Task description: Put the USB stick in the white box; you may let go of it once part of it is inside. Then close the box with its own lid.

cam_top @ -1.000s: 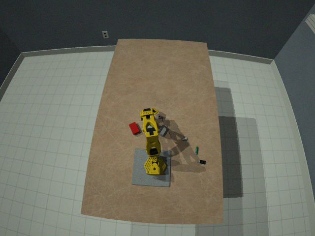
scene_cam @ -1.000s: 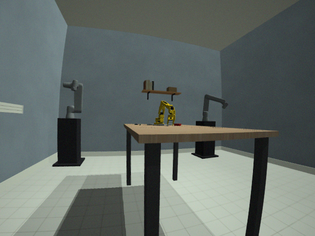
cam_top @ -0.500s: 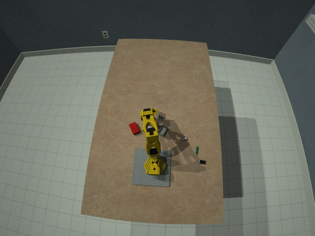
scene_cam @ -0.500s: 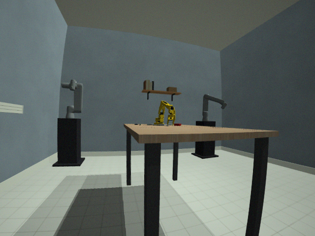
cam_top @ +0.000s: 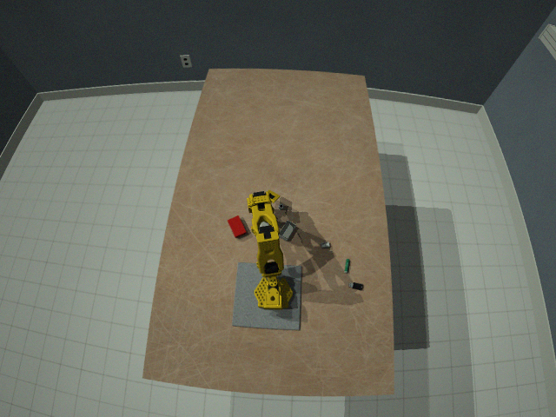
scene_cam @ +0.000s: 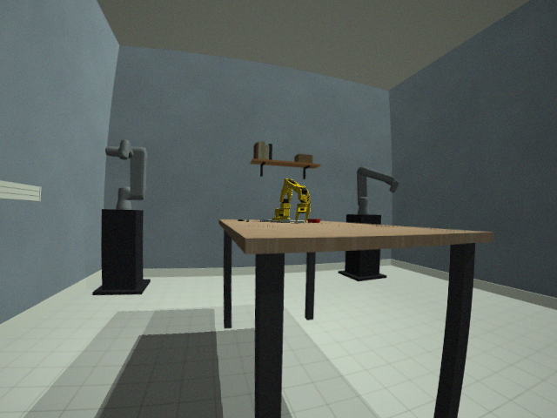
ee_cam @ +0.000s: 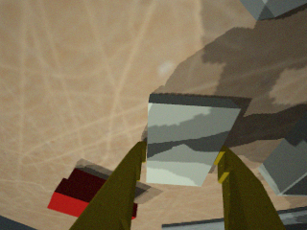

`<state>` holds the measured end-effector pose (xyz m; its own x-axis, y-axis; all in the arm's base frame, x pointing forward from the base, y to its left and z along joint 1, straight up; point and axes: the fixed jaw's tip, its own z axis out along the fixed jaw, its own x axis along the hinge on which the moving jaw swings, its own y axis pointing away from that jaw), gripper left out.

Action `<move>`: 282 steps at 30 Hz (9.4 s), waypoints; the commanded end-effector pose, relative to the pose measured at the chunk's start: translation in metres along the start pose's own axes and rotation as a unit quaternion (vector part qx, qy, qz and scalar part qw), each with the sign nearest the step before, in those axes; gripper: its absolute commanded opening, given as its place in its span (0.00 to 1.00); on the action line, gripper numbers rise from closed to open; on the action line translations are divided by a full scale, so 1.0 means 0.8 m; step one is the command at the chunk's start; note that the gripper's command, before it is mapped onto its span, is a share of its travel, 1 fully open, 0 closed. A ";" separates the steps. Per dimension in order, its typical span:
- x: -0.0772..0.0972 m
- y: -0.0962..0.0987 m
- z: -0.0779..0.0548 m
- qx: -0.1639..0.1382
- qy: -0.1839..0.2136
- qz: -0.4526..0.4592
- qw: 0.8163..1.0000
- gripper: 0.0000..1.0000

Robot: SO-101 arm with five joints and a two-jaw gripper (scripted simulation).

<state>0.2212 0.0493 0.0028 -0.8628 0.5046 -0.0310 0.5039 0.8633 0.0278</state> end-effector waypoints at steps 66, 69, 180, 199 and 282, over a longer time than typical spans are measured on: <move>0.004 -0.002 -0.068 0.012 0.013 0.004 1.000 0.29; 0.004 -0.002 -0.068 0.012 0.013 0.004 1.000 0.29; -0.052 -0.064 -0.074 0.014 0.010 0.112 0.994 0.27; -0.086 -0.257 -0.078 0.018 0.004 0.351 0.936 0.24; 0.035 -0.452 -0.060 0.022 -0.001 0.593 0.805 0.20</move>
<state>0.0143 -0.2511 0.0493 0.2302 0.9726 -0.0316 0.9732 -0.2300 0.0073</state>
